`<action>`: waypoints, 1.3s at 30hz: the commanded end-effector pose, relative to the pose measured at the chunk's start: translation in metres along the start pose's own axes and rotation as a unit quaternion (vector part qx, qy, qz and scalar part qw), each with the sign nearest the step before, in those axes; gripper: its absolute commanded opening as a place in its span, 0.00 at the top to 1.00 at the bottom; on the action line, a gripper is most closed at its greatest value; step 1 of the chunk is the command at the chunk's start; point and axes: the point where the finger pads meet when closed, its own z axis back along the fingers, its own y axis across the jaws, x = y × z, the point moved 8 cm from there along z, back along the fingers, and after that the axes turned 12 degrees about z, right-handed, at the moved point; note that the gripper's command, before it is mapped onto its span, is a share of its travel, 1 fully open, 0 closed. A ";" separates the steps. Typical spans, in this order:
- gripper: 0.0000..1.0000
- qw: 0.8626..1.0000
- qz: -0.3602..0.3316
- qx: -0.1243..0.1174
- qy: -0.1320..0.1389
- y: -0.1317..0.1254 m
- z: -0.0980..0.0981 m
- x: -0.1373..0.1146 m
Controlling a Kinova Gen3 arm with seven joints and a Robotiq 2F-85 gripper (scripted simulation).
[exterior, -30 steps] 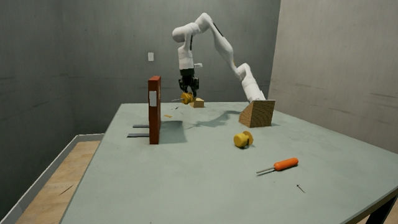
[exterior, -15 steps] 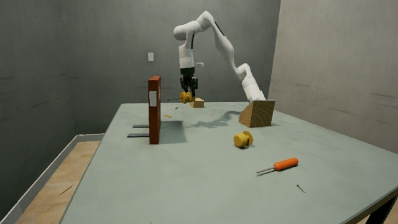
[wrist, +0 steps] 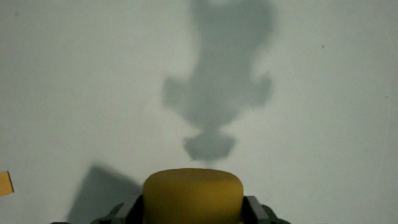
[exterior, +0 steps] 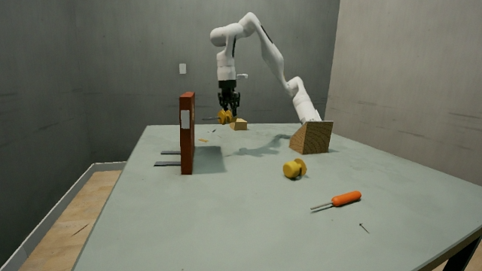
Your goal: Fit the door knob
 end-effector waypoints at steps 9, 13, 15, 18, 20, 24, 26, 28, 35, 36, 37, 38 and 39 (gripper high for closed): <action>0.37 0.996 -0.084 -0.013 -0.003 0.008 0.001 -0.001; 0.37 0.995 -0.102 -0.016 -0.005 0.008 0.001 0.000; 0.37 0.994 -0.109 -0.016 -0.009 0.013 0.006 0.007; 0.37 0.994 -0.109 -0.016 -0.009 0.022 0.011 0.016; 0.37 0.994 -0.108 -0.016 -0.009 0.025 0.013 0.019; 0.37 0.994 -0.108 -0.016 -0.009 0.026 0.014 0.020; 0.37 0.994 -0.108 -0.016 -0.007 0.027 0.013 0.019; 0.37 0.994 -0.108 -0.016 -0.007 0.027 0.013 0.019; 0.37 0.991 -0.132 -0.020 -0.008 0.028 0.013 0.019; 0.37 0.990 -0.139 -0.021 -0.008 0.029 0.013 0.019; 0.37 0.989 -0.147 -0.023 -0.009 0.029 0.013 0.019; 0.37 0.988 -0.155 -0.024 -0.009 0.029 0.013 0.019; 0.37 0.986 -0.164 -0.026 -0.010 0.030 0.013 0.019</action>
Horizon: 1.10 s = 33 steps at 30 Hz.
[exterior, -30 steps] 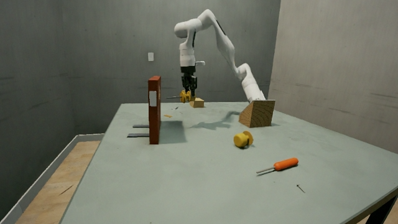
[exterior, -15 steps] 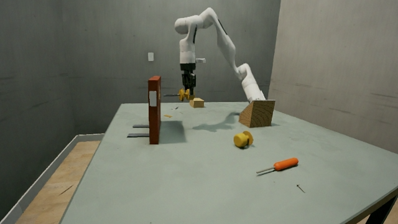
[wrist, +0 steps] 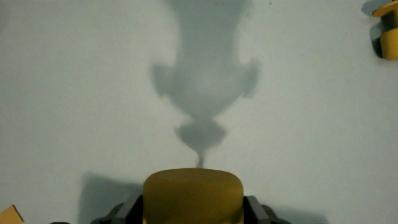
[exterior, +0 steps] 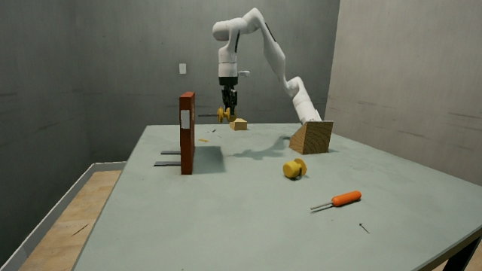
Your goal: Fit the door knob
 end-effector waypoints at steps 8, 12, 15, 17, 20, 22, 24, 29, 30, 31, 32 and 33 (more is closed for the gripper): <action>0.37 0.997 -0.075 -0.011 -0.007 0.009 0.003 0.000; 0.37 0.997 -0.075 -0.010 -0.009 0.024 0.012 0.010; 0.37 0.997 -0.075 -0.010 -0.009 0.029 0.015 0.013; 0.37 0.997 -0.075 -0.010 -0.009 0.030 0.015 0.013; 0.37 0.997 -0.075 -0.011 -0.008 0.030 0.015 0.012; 0.37 0.997 -0.075 -0.011 -0.007 0.030 0.014 0.012; 0.37 0.997 -0.075 -0.012 -0.007 0.030 0.014 0.012; 0.37 0.997 -0.075 -0.012 -0.007 0.030 0.014 0.012; 0.37 0.997 -0.075 -0.012 -0.007 0.030 0.014 0.012; 0.37 0.997 -0.075 -0.012 -0.007 0.030 0.014 0.012; 0.37 0.997 -0.075 -0.012 -0.007 0.030 0.014 0.012; 0.37 0.997 -0.075 -0.012 -0.007 0.030 0.014 0.012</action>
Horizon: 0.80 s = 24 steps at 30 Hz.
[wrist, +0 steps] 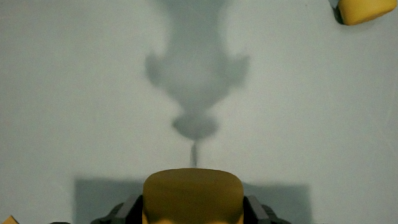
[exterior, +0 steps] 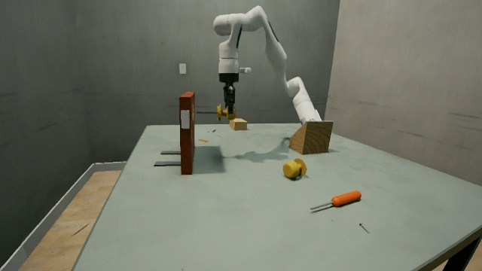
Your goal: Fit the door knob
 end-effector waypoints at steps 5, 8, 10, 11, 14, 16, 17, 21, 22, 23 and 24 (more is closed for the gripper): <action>0.37 1.000 -0.003 -0.001 0.003 0.003 0.001 -0.003; 0.37 1.000 -0.003 -0.001 0.003 0.003 0.001 -0.003; 0.37 1.000 -0.003 -0.001 0.003 0.003 0.001 -0.003; 0.37 1.000 -0.003 -0.001 0.003 0.003 0.001 -0.003; 0.37 1.000 -0.003 -0.001 0.003 0.003 0.001 -0.003; 0.37 1.000 -0.004 -0.001 0.003 0.003 0.001 -0.003; 0.37 1.000 -0.004 -0.002 0.004 0.002 0.001 -0.003; 0.37 1.000 -0.006 -0.004 0.005 0.002 0.000 -0.004; 0.37 1.000 -0.007 -0.004 0.005 0.002 0.000 -0.004; 0.37 1.000 -0.007 -0.004 0.005 0.002 0.000 -0.004; 0.37 1.000 -0.007 -0.004 0.005 0.002 0.000 -0.004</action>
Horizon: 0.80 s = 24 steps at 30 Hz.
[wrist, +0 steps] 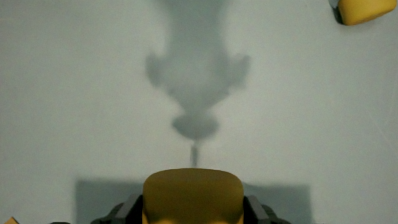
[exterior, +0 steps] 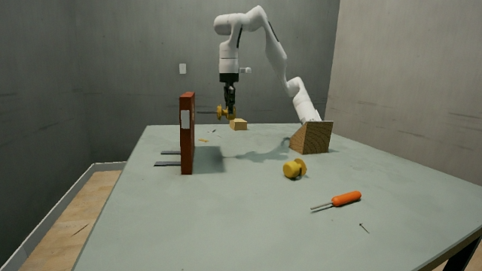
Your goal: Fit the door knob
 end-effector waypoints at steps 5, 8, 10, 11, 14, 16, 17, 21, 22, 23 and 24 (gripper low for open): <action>0.37 1.000 -0.007 -0.005 0.005 0.001 -0.001 -0.004; 0.37 1.000 -0.008 -0.005 0.005 0.001 -0.001 -0.004; 0.37 1.000 -0.008 -0.005 0.005 0.001 -0.001 -0.004; 0.37 1.000 -0.008 -0.005 0.005 0.001 -0.001 -0.004; 0.37 1.000 -0.008 -0.005 0.005 0.001 -0.001 -0.004; 0.37 1.000 -0.008 -0.005 0.005 0.001 -0.001 -0.004; 0.37 1.000 -0.008 -0.005 0.005 0.001 -0.001 -0.004; 0.37 1.000 -0.008 -0.005 0.005 0.001 -0.001 -0.004; 0.37 1.000 -0.008 -0.005 0.005 0.001 -0.001 -0.004; 0.37 1.000 -0.008 -0.005 0.005 0.001 -0.001 -0.004; 0.37 1.000 -0.008 -0.005 0.005 0.001 -0.001 -0.004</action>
